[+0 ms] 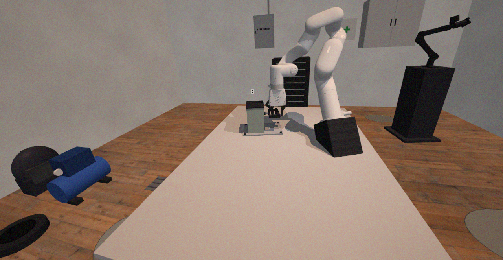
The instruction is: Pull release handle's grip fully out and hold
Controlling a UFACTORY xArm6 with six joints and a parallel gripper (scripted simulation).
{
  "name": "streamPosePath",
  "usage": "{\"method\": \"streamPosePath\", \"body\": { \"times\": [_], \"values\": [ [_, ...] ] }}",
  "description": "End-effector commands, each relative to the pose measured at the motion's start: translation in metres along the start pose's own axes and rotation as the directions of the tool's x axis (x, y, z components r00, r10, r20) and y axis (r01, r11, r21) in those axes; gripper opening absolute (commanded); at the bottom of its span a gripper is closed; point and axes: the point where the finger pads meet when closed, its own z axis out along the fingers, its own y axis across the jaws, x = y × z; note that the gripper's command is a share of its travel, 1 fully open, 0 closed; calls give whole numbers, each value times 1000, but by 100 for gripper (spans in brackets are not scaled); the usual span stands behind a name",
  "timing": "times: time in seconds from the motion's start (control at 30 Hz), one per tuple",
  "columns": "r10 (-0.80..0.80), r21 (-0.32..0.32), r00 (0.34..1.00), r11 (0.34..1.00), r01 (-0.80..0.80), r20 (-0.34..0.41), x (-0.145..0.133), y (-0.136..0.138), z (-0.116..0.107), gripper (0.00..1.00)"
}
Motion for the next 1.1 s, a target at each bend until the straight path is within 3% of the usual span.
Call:
{"method": "streamPosePath", "body": {
  "times": [0.0,0.43,0.47,1.07],
  "values": [
    [1,3,1000,1000,-1,0,0,-1,0,51],
    [1,3,1000,1000,-1,0,0,-1,0,51],
    [1,3,1000,1000,-1,0,0,-1,0,0],
    [1,3,1000,1000,-1,0,0,-1,0,0]
  ]
}}
